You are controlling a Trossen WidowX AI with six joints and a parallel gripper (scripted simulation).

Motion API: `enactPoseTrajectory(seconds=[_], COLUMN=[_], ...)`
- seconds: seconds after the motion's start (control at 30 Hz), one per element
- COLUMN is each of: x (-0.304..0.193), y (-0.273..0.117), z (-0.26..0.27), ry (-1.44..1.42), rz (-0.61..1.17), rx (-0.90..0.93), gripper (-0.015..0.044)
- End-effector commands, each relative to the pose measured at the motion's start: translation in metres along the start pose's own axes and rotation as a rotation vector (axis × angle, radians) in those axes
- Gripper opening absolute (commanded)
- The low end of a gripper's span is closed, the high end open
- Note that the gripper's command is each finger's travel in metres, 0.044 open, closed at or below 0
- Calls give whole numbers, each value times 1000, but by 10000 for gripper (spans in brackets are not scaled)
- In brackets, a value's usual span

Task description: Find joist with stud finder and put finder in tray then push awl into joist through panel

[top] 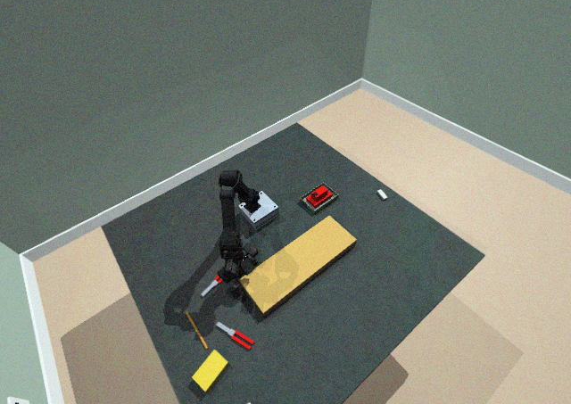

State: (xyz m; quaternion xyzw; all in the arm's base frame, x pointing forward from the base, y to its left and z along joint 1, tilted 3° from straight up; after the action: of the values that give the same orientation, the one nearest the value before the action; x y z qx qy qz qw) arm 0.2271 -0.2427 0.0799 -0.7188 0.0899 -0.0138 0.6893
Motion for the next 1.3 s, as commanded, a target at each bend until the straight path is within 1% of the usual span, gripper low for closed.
enactPoseTrajectory(seconds=[0.0,0.4,0.47,0.6,0.7,1.27], x=[2,-5,-7,-7,-8,-24], y=[-18,-108,-118,-119,-120,-130], z=[-3,-3,-2,-2,0,20], ry=[0,0,0,3,23,296], rz=[-5,-5,-5,-7,-22,-257], rx=[-9,-9,-9,-13,-53,-453], gripper=[0,0,0,0,0,0])
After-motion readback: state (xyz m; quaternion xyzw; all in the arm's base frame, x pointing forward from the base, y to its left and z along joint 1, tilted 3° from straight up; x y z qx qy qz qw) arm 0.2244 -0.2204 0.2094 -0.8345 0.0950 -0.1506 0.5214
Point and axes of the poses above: the point midway between the two fingers, 35 mm back from their tips, its own y axis out along the fingers, its own z axis across the jaws, x = y × z, the point moved 10 cm from there along -y, back along the fingers, and after that the axes turned 15 degrees about y, right-handed, at the moved point
